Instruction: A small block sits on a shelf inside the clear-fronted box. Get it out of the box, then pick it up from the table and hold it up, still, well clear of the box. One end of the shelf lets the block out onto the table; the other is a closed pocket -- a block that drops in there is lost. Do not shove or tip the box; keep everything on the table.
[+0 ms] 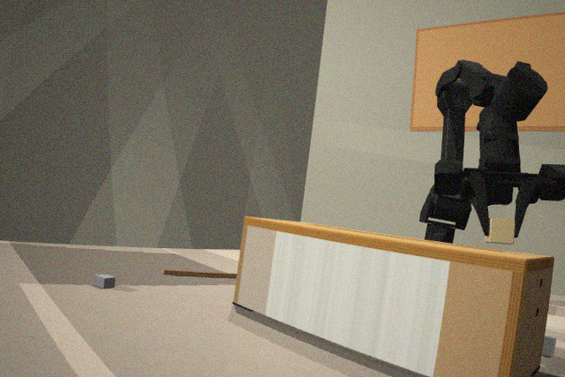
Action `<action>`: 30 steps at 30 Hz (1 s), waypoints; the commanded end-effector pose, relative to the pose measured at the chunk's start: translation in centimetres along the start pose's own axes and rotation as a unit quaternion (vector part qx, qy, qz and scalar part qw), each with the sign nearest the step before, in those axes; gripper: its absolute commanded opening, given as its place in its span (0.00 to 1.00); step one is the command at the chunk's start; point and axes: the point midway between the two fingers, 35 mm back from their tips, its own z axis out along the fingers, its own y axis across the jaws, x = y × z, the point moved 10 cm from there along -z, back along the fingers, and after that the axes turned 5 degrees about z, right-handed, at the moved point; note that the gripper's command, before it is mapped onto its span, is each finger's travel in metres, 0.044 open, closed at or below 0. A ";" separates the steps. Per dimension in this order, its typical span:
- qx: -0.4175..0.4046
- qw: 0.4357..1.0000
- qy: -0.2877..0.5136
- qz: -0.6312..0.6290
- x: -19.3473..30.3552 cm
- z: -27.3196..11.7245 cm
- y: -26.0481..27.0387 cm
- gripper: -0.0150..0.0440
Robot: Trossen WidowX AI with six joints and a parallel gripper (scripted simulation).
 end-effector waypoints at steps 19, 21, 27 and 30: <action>0.039 0.994 0.030 -0.096 -1.6 -3.3 3.1 0.25; 0.039 0.994 0.030 -0.096 -1.6 -3.3 3.1 0.25; 0.039 0.994 0.030 -0.096 -1.6 -3.3 3.1 0.25; 0.039 0.994 0.030 -0.096 -1.6 -3.3 3.1 0.25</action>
